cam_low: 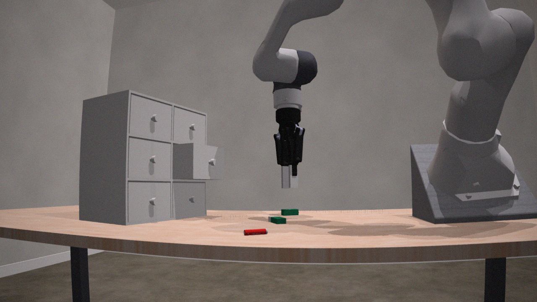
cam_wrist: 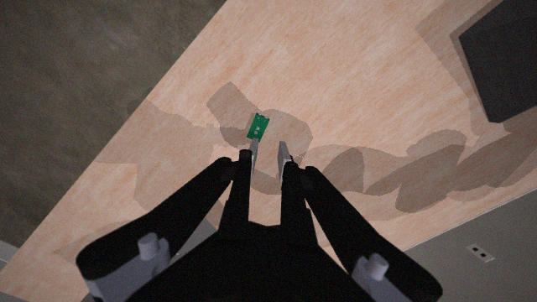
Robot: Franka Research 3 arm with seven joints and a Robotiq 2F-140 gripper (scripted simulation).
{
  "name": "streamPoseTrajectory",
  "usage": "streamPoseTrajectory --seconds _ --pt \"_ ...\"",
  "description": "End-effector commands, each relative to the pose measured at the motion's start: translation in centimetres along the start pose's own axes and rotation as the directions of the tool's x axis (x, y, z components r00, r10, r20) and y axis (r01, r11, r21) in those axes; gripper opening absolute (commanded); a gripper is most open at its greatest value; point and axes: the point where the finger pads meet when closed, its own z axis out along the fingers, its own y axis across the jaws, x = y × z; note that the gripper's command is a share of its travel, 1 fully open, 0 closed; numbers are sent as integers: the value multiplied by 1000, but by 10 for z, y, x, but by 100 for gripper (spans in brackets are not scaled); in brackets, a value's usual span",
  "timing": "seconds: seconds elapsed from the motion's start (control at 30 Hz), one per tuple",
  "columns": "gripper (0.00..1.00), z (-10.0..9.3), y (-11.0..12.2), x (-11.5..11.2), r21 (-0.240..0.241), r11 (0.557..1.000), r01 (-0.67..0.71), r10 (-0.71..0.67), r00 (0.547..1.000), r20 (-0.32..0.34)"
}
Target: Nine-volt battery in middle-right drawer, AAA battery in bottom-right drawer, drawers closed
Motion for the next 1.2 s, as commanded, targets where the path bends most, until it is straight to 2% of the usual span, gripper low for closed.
streamPoseTrajectory --seconds 0.0,0.17,0.2,0.23,1.17 --pt "20 1 -10 6 22 974 -224 224 975 0" --pt "20 3 -17 14 36 952 -304 305 952 -8" --pt "20 3 -17 14 36 952 -305 305 952 -8" --pt "26 3 -17 14 36 952 -305 305 952 -8" --pt "26 6 -17 14 36 952 -305 305 952 -7"
